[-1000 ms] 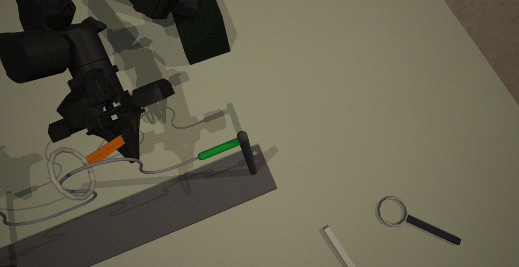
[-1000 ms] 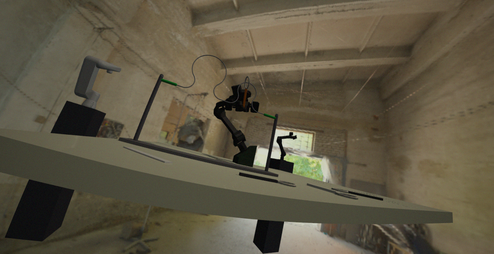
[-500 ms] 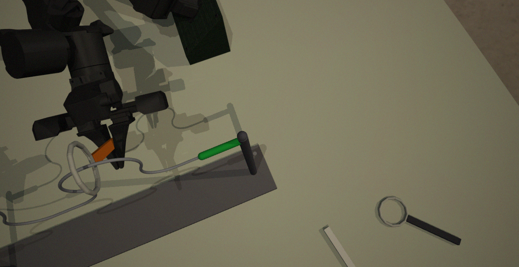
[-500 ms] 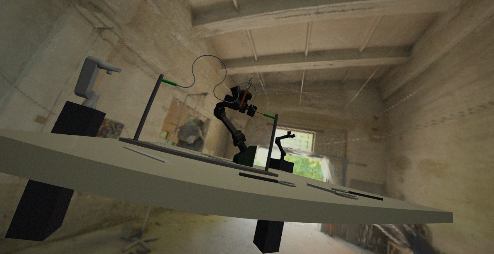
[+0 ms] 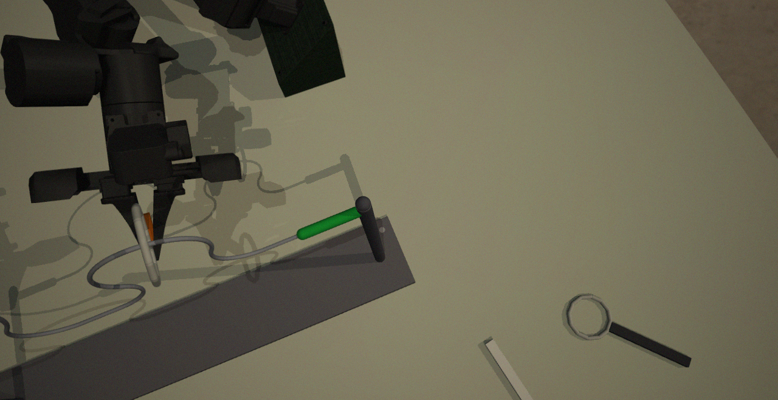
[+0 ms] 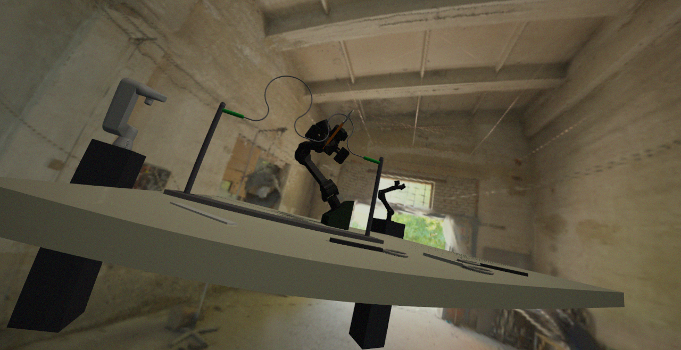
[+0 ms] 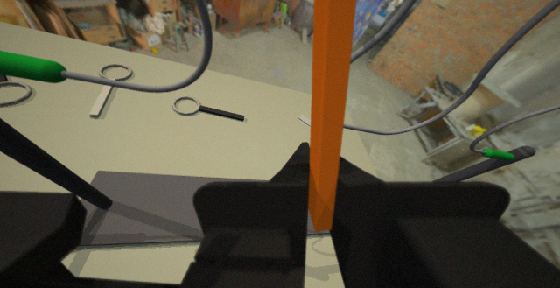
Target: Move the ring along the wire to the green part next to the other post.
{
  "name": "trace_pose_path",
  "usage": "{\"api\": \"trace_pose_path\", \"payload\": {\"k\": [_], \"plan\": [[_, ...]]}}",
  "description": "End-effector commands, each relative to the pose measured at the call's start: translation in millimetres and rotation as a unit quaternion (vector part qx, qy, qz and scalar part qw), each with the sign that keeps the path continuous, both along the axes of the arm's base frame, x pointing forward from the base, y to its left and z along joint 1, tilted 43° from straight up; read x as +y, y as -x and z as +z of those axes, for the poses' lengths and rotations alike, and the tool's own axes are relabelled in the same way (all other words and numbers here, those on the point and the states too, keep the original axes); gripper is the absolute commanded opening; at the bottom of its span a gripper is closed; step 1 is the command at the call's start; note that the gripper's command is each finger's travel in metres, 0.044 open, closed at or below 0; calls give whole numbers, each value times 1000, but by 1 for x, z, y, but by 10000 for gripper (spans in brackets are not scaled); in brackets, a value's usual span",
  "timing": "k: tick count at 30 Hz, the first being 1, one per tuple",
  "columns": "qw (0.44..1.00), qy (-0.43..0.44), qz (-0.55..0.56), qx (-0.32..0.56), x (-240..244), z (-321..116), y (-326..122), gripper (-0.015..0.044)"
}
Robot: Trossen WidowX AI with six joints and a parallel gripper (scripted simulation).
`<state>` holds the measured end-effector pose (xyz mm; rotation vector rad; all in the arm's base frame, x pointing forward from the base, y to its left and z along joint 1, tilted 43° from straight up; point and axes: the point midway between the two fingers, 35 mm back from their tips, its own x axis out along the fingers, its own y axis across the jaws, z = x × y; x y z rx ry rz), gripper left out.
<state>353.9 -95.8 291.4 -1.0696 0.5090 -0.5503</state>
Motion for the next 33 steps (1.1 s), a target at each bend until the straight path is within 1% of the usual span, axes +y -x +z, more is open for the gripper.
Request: {"api": "trace_pose_path", "payload": {"k": [1, 17, 33], "plan": [[999, 42, -1, 8, -3, 5, 1, -150], [979, 200, 2, 38, -8, 27, 2, -150], [933, 352, 5, 68, -6, 50, 1, -150]]}}
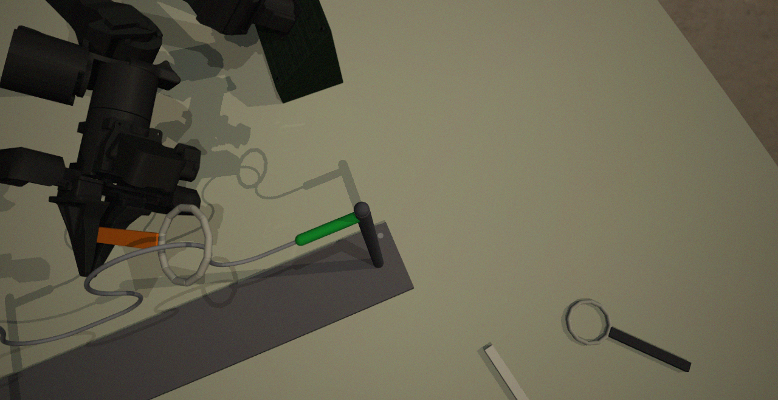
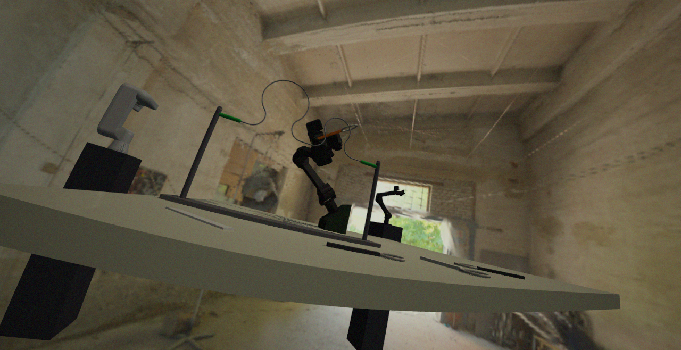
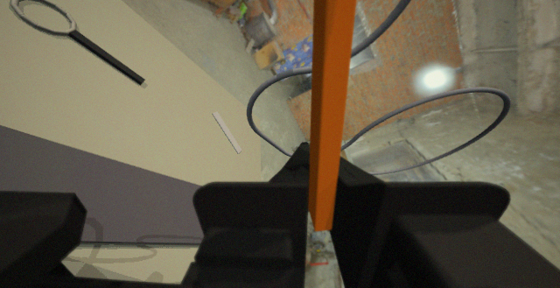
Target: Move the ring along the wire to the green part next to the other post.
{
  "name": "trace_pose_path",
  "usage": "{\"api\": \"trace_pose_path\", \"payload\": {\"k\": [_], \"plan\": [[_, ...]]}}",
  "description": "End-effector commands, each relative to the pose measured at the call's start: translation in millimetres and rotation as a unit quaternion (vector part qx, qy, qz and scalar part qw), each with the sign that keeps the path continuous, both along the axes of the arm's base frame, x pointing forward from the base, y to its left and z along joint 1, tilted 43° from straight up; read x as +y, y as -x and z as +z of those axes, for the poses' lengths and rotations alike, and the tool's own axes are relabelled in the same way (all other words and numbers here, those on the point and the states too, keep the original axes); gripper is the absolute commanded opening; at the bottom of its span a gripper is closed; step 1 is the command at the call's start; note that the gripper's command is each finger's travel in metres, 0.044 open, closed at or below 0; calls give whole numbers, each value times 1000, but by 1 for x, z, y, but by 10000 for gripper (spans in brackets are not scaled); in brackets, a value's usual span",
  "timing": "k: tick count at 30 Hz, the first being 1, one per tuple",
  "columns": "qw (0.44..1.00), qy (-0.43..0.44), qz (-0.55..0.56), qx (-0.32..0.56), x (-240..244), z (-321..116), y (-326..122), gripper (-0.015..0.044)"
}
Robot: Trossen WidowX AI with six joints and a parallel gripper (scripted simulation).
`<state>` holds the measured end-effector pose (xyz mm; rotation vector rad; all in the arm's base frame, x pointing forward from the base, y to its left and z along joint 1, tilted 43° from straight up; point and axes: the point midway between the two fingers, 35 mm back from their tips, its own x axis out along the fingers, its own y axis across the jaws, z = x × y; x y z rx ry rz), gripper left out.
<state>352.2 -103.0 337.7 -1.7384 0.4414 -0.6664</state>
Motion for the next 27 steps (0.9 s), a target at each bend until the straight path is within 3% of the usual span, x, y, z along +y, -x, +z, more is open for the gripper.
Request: {"api": "trace_pose_path", "payload": {"k": [1, 27], "plan": [[999, 42, 1, 9, 1, 5, -1, -150], [955, 292, 5, 58, 19, 36, -4, -150]]}}
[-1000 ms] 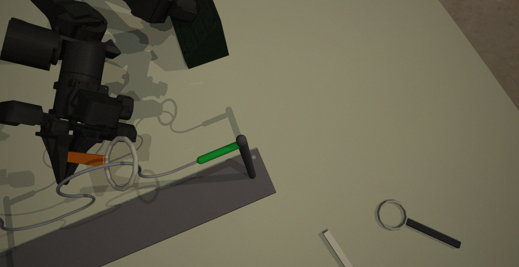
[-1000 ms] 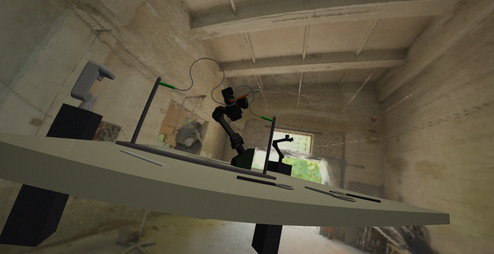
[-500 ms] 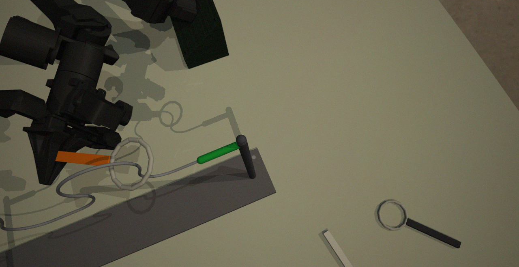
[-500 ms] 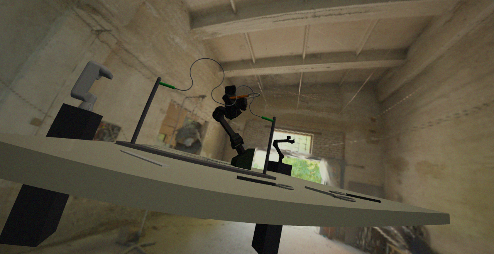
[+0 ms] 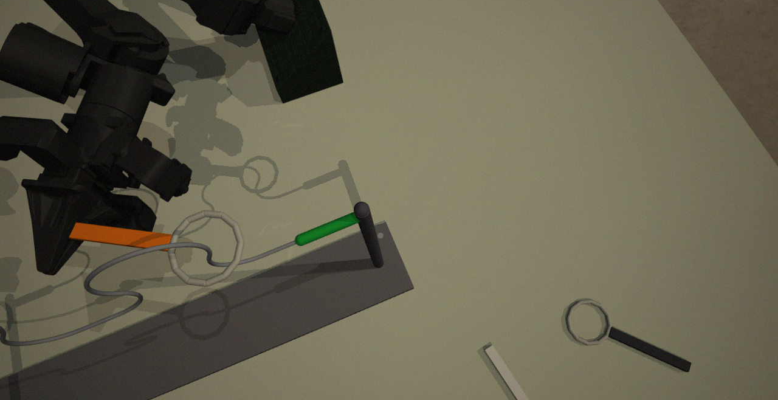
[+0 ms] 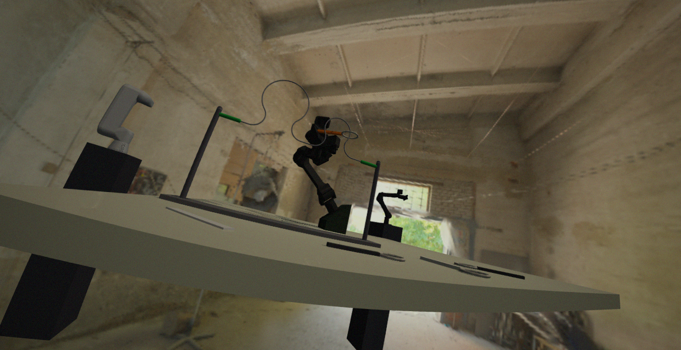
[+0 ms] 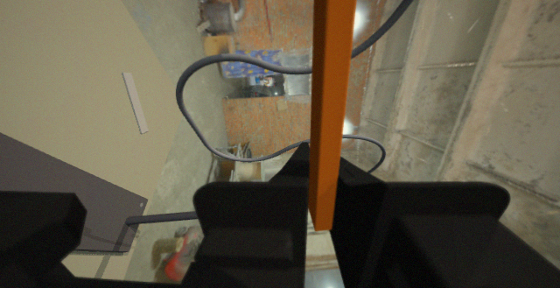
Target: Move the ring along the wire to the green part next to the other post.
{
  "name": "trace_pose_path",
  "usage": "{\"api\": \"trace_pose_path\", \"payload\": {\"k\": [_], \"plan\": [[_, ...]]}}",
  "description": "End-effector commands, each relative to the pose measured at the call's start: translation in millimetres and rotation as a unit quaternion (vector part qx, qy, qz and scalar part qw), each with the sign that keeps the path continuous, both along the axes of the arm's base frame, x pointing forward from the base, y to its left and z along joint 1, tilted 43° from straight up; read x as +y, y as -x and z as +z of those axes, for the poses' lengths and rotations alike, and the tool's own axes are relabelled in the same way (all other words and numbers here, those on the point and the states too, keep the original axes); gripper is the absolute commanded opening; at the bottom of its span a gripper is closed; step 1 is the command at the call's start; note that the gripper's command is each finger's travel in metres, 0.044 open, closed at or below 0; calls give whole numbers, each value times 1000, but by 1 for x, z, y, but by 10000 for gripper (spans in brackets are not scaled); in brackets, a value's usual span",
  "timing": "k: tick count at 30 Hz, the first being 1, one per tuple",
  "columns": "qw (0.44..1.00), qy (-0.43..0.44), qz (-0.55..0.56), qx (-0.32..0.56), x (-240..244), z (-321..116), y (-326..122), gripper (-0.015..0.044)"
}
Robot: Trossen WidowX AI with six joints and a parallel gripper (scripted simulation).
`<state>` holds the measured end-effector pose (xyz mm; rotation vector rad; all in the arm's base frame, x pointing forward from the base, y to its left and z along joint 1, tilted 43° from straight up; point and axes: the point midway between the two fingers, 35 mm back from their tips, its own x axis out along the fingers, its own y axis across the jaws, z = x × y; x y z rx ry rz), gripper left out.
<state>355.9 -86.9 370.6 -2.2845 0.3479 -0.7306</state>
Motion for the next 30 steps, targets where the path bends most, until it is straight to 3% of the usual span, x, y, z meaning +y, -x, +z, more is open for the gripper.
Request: {"api": "trace_pose_path", "payload": {"k": [1, 17, 30], "plan": [[999, 40, 1, 7, 4, 4, -1, -150], [989, 147, 2, 28, 11, 11, -2, -150], [992, 122, 1, 22, -6, 3, 1, -150]]}}
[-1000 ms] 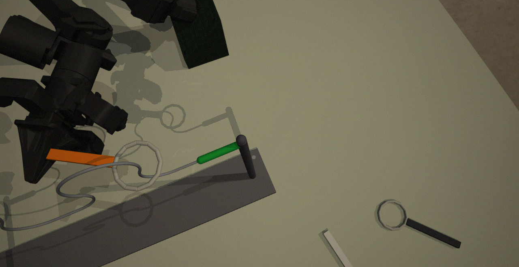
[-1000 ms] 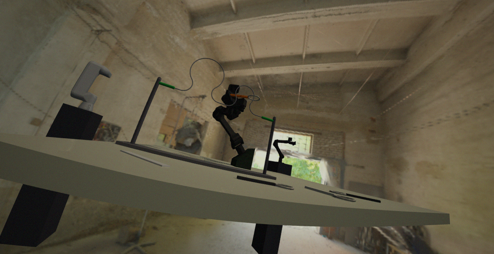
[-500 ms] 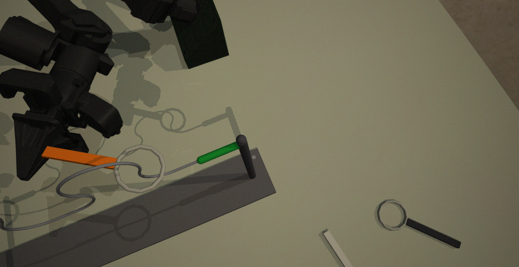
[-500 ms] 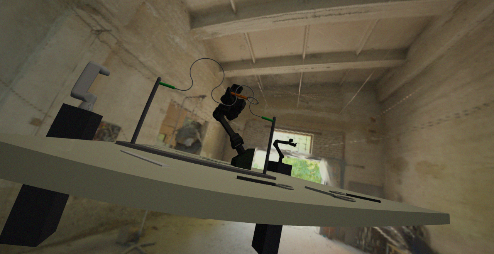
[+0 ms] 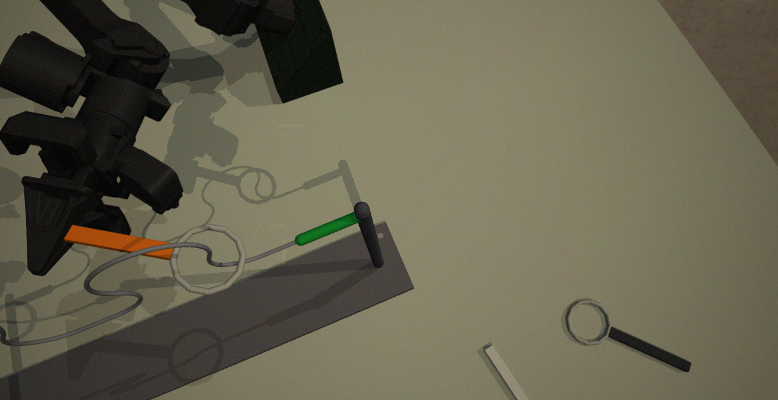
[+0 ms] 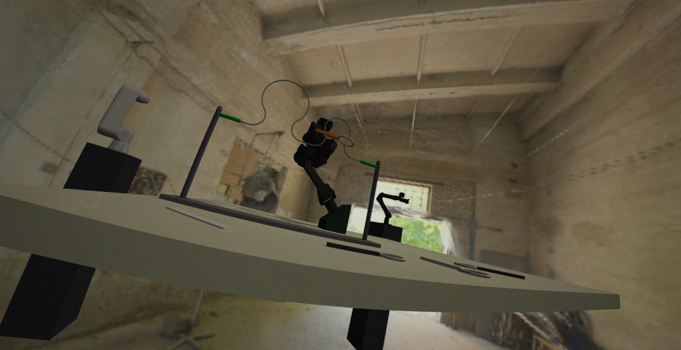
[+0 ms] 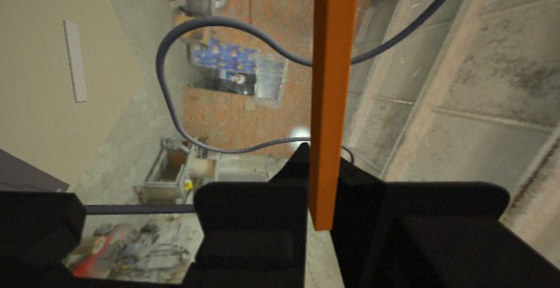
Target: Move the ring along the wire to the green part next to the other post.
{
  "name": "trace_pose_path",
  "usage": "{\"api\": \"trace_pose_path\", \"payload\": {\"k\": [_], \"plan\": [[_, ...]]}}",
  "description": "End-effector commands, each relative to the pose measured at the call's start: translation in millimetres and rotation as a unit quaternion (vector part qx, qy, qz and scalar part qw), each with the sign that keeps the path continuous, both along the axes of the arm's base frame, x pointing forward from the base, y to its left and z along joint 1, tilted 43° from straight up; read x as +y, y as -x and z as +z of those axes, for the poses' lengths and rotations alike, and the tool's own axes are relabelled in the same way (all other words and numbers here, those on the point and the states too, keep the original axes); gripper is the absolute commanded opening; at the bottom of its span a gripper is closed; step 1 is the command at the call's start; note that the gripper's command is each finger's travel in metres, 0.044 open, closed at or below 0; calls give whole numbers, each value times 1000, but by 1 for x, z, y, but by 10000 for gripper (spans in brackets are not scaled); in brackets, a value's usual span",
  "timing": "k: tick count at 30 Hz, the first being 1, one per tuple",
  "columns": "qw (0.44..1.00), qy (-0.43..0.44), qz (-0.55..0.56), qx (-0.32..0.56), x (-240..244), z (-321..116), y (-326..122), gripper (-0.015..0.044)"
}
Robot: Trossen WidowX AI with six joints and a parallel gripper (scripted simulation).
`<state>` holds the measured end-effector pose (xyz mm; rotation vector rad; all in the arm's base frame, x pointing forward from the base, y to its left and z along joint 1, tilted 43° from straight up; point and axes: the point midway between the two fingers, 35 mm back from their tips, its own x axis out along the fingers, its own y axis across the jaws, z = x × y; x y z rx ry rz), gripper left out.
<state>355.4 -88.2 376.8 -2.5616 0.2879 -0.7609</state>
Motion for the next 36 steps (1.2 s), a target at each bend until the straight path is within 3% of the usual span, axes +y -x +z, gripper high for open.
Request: {"api": "trace_pose_path", "payload": {"k": [1, 18, 36], "plan": [[1000, -21, 2, -5, -7, -5, 1, -150], [982, -184, -1, -38, -47, -43, 10, -150], [919, -389, 28, -57, -80, -105, 8, -150]]}}
